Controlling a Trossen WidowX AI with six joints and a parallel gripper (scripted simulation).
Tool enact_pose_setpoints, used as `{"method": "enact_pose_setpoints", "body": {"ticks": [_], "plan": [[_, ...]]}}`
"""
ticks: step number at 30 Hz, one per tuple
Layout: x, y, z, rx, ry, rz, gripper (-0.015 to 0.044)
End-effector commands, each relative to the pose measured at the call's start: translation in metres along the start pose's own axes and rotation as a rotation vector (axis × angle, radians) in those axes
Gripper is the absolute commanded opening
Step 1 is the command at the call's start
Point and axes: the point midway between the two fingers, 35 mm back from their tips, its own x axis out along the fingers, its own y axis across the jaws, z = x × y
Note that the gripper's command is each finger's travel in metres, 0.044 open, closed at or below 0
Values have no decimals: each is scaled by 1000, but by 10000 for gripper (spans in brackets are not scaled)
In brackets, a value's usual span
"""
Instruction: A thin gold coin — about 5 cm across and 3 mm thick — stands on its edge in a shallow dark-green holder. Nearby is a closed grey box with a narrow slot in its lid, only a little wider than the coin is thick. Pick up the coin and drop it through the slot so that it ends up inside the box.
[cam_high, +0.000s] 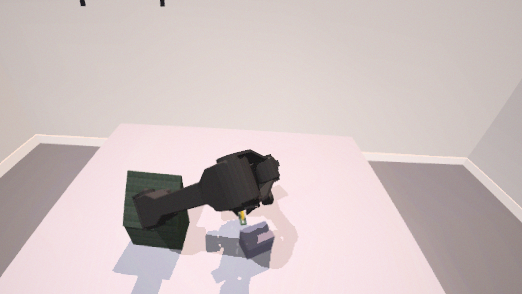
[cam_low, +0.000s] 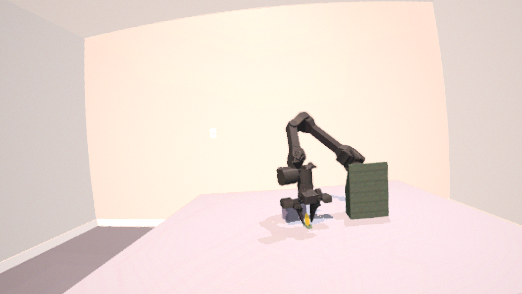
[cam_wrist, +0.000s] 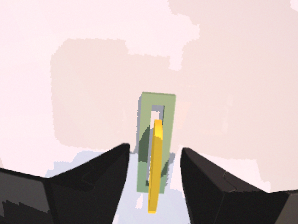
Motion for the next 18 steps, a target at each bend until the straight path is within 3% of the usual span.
{"method": "enact_pose_setpoints", "body": {"ticks": [1,4,18], "plan": [[3,1,-1,-2,6,2,82],[3,1,-1,-2,6,2,3],[0,-2,0,41,-1,-19,0]]}}
